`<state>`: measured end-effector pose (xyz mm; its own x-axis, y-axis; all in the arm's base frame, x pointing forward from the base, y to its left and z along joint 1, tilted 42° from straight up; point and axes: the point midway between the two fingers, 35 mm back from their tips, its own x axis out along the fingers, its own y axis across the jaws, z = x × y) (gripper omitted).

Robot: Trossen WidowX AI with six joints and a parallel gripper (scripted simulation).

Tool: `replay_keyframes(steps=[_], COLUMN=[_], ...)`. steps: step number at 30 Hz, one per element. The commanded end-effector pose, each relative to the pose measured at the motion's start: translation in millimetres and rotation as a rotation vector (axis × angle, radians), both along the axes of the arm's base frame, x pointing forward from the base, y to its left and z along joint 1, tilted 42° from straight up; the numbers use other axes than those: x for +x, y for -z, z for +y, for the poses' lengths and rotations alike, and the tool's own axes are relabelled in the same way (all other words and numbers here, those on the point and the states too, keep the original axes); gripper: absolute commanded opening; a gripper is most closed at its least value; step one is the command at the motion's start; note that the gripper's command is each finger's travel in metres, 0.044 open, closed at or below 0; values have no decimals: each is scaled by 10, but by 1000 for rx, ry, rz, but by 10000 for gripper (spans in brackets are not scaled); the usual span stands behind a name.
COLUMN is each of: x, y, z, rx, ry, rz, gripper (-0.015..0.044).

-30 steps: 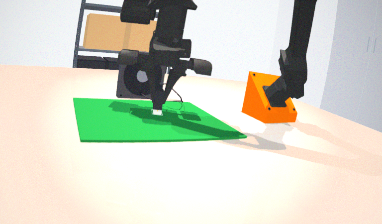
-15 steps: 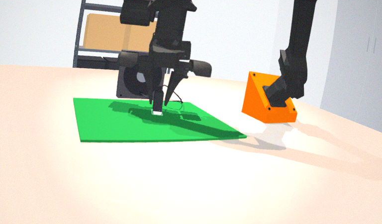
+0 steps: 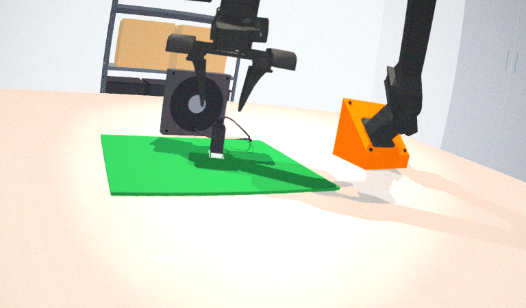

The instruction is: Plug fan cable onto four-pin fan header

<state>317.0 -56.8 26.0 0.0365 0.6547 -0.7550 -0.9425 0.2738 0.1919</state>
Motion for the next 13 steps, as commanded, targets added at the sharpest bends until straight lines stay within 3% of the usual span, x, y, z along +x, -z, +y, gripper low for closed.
replay_keyframes(steps=[1, 8, 13], x=[0, 436, 465], y=[-39, -687, -766], z=[5, 723, 817], rx=[1, 4, 7], ry=[-14, -14, -14], rz=[8, 5, 5], gripper=[260, 260, 260])
